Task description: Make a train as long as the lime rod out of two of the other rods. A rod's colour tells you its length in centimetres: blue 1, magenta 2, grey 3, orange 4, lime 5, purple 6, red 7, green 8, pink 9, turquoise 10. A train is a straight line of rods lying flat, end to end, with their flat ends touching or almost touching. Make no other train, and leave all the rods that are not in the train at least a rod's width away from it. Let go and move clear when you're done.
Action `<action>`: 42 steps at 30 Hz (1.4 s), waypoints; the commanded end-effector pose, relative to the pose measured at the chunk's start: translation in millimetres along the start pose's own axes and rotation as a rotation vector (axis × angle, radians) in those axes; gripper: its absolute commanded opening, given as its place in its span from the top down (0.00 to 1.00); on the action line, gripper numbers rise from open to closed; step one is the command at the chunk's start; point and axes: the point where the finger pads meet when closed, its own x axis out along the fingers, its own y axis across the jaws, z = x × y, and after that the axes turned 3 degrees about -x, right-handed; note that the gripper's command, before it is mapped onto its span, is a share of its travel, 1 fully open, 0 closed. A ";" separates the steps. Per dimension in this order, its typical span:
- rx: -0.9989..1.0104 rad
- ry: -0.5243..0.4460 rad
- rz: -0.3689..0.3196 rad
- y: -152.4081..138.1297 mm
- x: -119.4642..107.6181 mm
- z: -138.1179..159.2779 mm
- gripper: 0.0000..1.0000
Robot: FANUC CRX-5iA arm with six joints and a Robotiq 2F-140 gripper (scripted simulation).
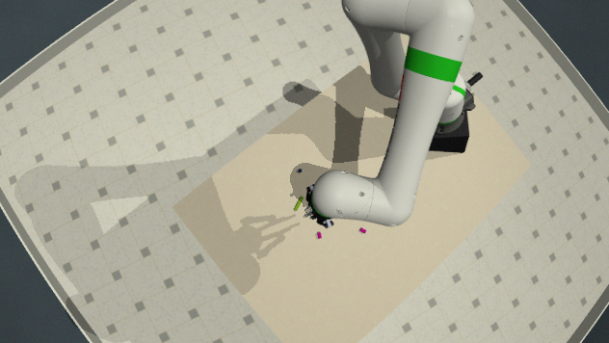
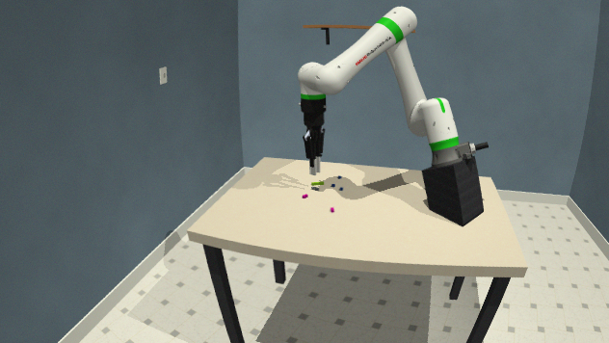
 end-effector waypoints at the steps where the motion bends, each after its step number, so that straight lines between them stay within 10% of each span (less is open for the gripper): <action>1: 0.000 0.000 0.000 0.1 -0.2 0.2 0.85; 42: 0.000 0.000 0.000 0.2 21.1 0.1 0.85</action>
